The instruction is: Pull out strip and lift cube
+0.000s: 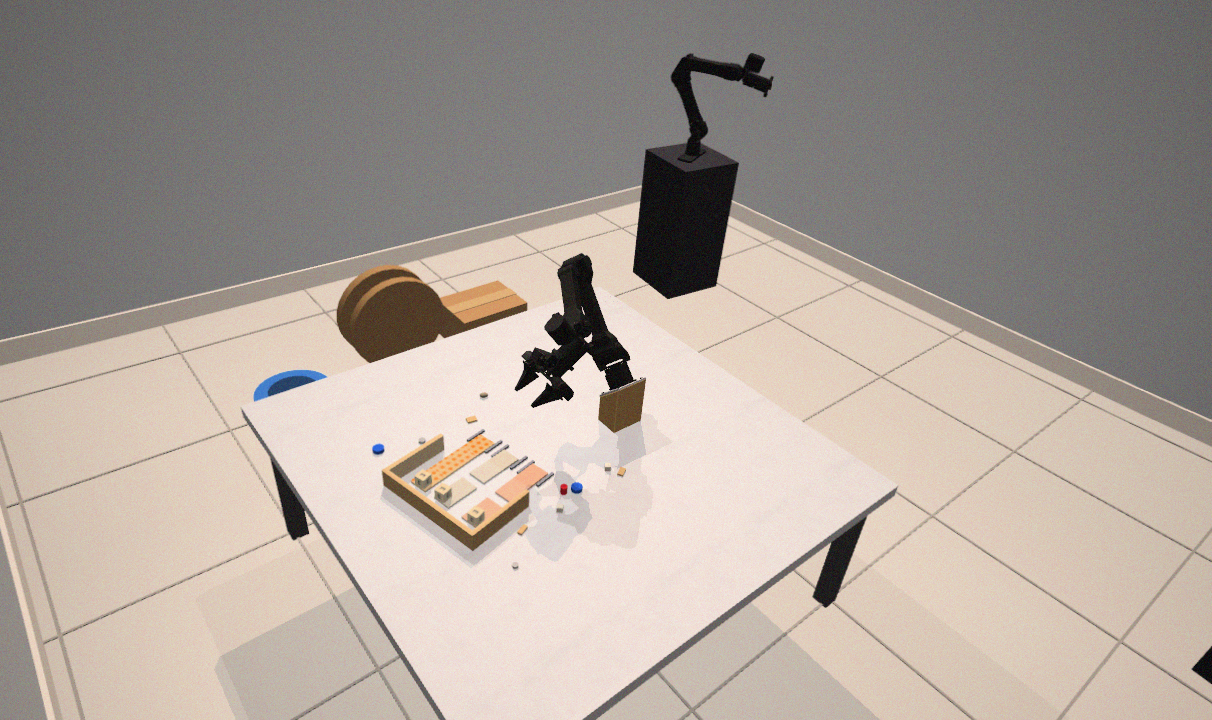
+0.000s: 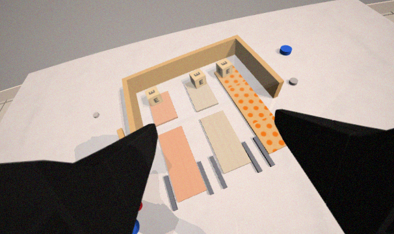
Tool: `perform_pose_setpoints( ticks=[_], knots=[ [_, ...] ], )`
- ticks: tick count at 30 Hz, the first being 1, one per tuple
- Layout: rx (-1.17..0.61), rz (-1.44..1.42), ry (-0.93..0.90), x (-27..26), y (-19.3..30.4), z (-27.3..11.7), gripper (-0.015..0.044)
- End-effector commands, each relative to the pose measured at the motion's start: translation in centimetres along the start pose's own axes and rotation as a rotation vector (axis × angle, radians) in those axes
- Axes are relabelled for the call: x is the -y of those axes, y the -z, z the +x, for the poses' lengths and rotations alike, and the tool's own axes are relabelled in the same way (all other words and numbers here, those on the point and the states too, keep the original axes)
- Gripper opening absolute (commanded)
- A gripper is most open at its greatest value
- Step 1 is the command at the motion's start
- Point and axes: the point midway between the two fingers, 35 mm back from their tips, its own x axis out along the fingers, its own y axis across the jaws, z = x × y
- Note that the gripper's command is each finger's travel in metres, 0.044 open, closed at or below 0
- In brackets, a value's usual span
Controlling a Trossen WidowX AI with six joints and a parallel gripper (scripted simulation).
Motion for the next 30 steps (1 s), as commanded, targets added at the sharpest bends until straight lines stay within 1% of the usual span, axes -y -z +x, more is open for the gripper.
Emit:
perform_pose_setpoints(
  ticks=[1,17,20,30],
  knots=[
    [-0.022,-0.065,0.003,0.7,1.4,0.3,0.04],
    [-0.022,-0.065,0.003,0.7,1.4,0.3,0.04],
    [-0.077,-0.092,0.008,0.9,1.1,1.4,0.0321],
    [-0.467,-0.235,0.008,4.5,0.5,8.7,0.0059]
  ],
)
